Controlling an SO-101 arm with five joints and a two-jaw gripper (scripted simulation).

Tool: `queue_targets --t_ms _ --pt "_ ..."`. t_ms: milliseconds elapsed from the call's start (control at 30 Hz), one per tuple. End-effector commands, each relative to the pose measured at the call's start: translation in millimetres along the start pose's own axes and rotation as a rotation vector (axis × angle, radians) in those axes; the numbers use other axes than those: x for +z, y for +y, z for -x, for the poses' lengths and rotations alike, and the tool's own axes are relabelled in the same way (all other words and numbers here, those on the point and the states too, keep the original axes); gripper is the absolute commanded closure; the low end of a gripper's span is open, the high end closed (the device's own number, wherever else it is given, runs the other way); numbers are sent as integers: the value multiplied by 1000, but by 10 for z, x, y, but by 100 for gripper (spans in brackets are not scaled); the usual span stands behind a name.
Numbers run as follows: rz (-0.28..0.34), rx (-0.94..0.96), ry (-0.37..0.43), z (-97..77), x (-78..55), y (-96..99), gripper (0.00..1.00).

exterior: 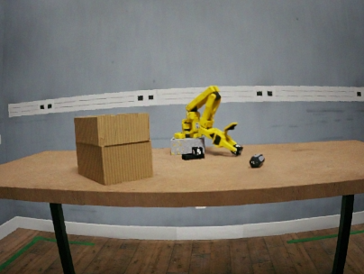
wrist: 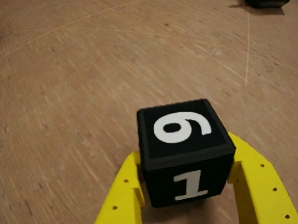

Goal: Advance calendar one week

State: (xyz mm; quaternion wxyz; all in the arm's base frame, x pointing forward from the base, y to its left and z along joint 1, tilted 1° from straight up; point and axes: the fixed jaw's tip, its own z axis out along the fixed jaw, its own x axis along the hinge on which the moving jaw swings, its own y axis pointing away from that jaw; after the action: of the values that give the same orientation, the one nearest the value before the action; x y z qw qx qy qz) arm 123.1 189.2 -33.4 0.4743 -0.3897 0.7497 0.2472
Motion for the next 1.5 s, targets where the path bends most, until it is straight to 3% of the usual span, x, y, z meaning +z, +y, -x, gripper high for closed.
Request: queue_targets --t_ms 0,667,1000,1467 --pt "-10 2 -7 -4 5 -25 100" --pt "-10 2 -3 -27 15 -25 100" --pt "-10 2 -3 -27 15 -25 84" --pt "-10 2 -3 -27 15 -25 80"
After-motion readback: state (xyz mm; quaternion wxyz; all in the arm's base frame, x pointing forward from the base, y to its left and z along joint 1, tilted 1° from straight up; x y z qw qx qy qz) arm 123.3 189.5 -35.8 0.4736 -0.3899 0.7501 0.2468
